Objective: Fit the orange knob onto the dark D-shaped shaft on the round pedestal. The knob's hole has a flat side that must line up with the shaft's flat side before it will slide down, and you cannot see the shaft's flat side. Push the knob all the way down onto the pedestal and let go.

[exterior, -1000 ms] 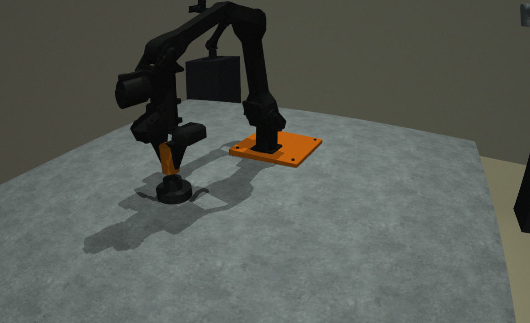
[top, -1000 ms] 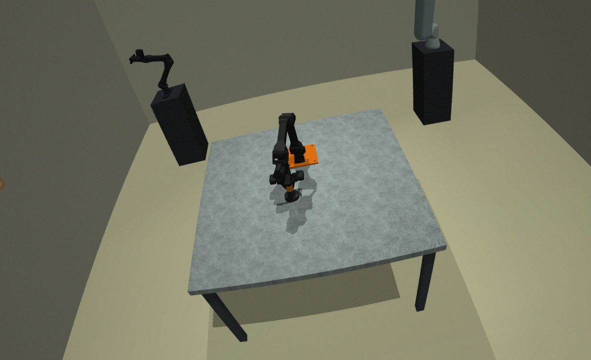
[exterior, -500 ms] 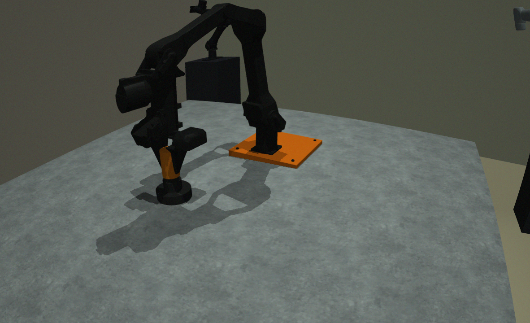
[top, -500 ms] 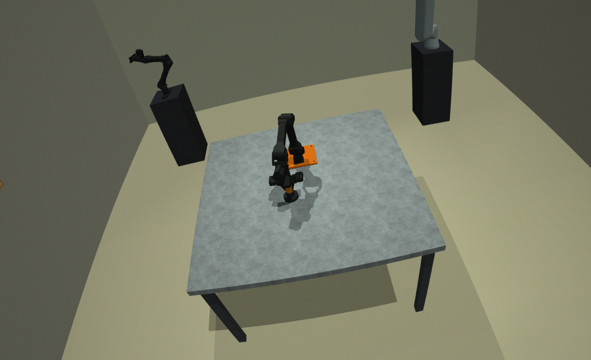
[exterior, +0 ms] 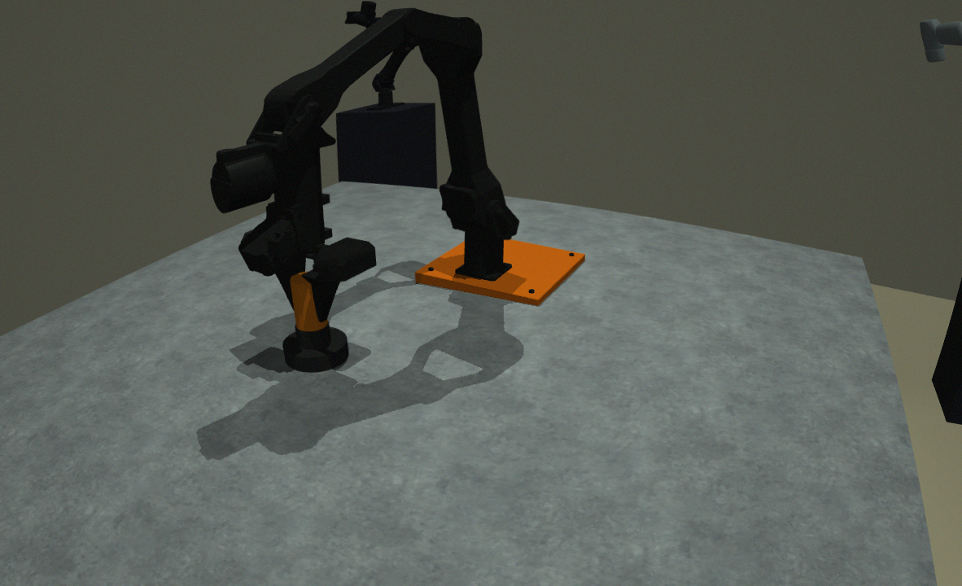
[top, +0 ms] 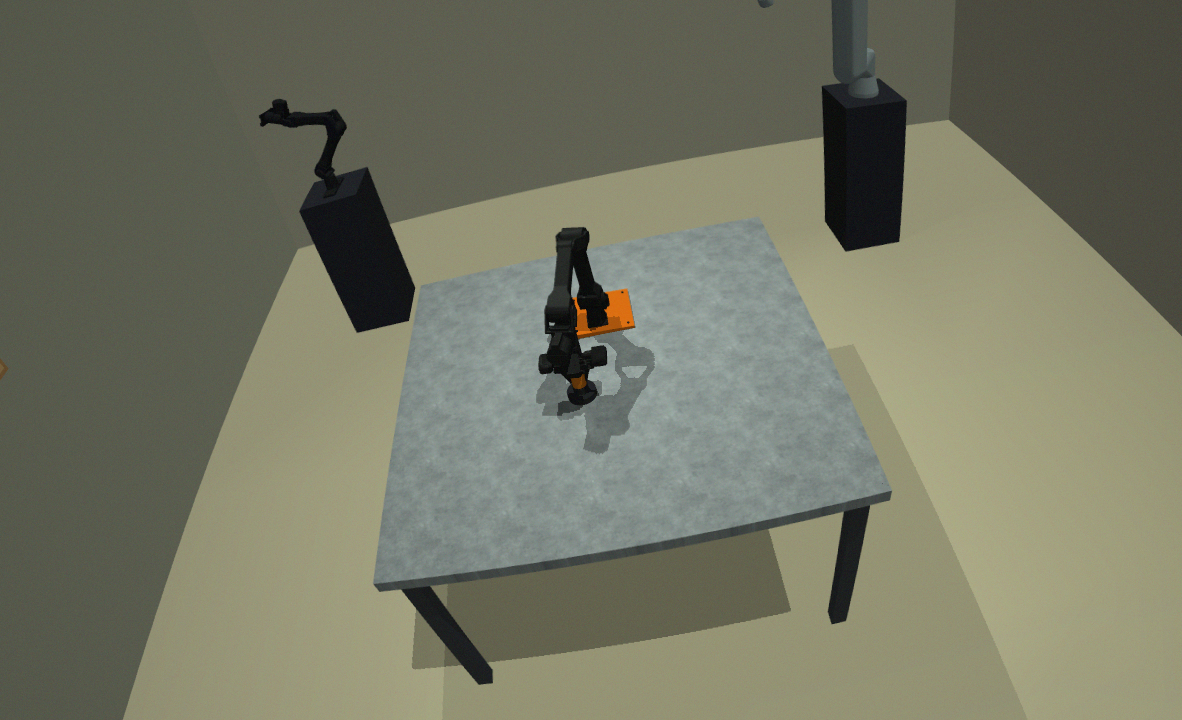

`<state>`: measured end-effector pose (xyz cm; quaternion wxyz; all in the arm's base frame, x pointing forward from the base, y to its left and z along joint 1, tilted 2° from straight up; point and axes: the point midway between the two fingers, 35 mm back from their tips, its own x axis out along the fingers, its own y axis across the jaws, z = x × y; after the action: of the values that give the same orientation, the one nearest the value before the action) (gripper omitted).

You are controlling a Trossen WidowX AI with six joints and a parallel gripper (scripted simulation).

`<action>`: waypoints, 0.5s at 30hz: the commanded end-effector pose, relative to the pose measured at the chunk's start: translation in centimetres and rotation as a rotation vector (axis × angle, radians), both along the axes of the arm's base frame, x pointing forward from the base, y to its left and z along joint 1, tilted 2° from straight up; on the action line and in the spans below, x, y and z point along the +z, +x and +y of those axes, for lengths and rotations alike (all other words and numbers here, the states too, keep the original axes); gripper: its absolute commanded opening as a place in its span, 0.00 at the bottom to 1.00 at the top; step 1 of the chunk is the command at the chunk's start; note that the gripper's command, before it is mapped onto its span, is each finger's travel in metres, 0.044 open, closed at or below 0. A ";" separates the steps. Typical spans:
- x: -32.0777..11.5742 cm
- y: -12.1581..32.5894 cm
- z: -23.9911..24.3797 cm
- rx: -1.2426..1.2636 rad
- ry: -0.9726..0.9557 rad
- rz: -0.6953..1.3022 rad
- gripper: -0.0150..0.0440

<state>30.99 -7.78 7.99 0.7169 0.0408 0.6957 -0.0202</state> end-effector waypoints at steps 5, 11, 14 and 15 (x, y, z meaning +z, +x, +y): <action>0.0 0.0 0.0 0.000 0.000 -0.001 0.25; 0.0 0.0 0.0 0.000 0.000 -0.001 0.48; 0.0 0.0 0.0 0.000 0.000 -0.001 0.61; 0.0 0.0 0.0 0.000 0.000 -0.001 0.65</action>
<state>30.98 -7.78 7.97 0.7168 0.0408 0.6958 -0.0202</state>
